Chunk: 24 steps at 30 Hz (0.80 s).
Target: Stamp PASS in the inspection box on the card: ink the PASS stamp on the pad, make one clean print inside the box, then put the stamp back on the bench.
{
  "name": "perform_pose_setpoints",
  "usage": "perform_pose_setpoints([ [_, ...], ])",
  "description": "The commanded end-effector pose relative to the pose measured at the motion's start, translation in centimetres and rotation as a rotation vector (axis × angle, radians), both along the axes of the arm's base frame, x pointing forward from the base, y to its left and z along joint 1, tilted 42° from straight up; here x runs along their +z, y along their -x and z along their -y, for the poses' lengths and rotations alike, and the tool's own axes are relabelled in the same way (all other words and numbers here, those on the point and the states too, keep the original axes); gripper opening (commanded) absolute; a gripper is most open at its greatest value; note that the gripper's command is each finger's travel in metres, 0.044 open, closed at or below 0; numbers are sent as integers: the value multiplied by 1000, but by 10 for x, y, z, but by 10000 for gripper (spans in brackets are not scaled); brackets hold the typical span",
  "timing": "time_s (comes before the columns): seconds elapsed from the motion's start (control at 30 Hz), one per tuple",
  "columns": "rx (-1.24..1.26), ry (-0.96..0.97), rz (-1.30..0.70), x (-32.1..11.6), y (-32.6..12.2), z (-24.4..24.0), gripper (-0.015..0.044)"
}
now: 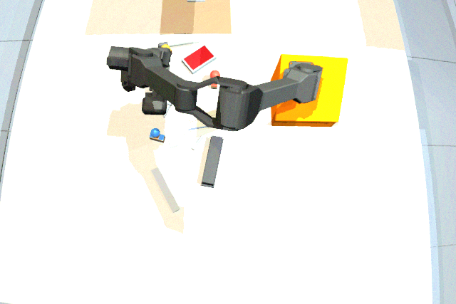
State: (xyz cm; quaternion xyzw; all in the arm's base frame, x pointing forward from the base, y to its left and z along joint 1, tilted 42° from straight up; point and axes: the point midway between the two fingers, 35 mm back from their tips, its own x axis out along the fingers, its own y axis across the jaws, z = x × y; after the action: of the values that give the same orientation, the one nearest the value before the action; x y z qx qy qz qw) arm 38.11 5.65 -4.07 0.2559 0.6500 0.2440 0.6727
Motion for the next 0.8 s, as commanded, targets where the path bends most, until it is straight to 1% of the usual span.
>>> perform_pose_setpoints([
  [0.0,-5,-6,-10,-6,2,-4,213],
  [0.3,-5,-8,-10,-13,3,-11,213],
  [0.4,2,-2,-2,-11,1,-10,134],
  [0.73,2,-2,-2,-11,1,-10,68],
  [0.77,2,-2,-2,-11,1,-10,42],
])
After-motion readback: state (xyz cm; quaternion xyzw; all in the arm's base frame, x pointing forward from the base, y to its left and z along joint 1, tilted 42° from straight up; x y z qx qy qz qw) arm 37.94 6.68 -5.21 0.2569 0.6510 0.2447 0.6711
